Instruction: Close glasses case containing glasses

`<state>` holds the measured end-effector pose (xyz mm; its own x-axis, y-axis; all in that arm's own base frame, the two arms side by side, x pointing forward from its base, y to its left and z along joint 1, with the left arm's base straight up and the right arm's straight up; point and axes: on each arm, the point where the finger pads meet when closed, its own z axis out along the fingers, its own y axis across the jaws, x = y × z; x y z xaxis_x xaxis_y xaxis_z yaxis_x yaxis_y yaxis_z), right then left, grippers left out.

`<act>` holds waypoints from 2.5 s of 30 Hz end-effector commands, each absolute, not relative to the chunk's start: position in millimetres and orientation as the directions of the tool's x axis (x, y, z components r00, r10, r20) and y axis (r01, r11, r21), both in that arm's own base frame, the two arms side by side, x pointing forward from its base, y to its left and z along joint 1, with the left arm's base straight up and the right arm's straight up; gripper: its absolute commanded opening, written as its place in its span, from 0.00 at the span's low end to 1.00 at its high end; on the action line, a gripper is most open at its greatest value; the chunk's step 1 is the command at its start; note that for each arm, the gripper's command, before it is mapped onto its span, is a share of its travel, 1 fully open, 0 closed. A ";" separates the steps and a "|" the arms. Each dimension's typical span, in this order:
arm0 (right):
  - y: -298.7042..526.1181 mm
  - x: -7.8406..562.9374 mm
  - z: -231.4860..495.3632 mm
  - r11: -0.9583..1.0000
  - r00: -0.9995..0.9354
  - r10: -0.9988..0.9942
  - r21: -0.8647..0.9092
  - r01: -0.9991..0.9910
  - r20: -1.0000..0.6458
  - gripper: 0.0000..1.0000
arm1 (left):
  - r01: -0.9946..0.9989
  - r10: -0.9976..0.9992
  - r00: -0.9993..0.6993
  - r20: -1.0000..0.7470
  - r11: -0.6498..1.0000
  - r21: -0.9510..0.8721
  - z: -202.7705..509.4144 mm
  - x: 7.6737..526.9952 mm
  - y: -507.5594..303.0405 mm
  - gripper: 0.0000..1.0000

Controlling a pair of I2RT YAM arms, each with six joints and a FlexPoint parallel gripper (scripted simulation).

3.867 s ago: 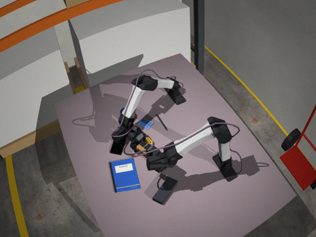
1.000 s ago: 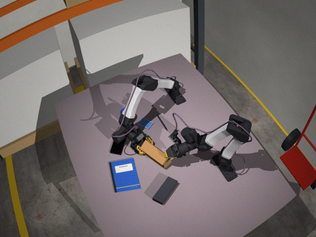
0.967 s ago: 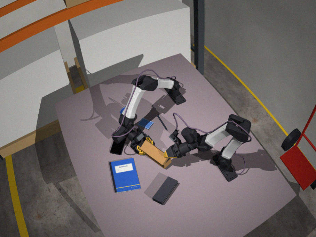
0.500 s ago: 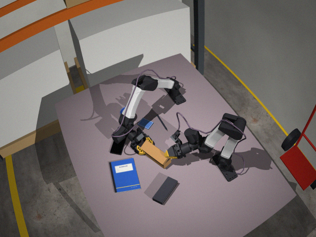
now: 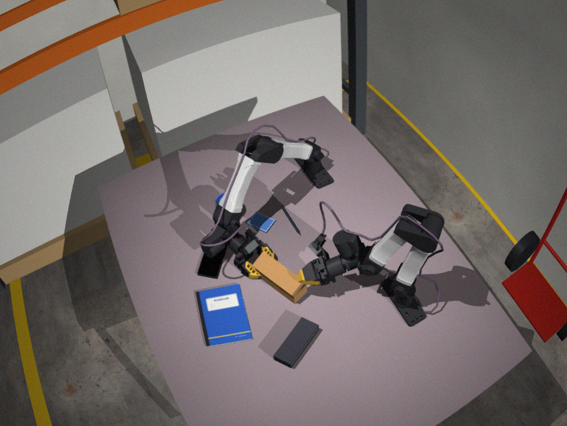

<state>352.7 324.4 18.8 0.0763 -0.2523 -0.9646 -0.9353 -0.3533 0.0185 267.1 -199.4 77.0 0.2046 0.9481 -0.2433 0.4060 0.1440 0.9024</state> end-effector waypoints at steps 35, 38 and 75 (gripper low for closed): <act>261.5 380.7 29.9 -0.343 0.078 -0.256 0.015 -0.939 -0.963 0.87 | 0.393 0.943 0.206 -0.262 0.165 0.904 101.4 230.4 -192.8 0.30; 259.7 382.0 46.7 -0.349 0.108 -0.244 -0.016 -0.937 -0.964 0.87 | 0.407 0.950 0.191 -0.246 0.151 0.901 93.3 228.5 -187.2 0.41; 261.9 381.0 48.6 -0.351 0.107 -0.236 -0.018 -0.936 -0.966 0.87 | 0.699 0.667 -0.604 -0.437 0.707 0.112 167.5 256.8 -224.4 1.00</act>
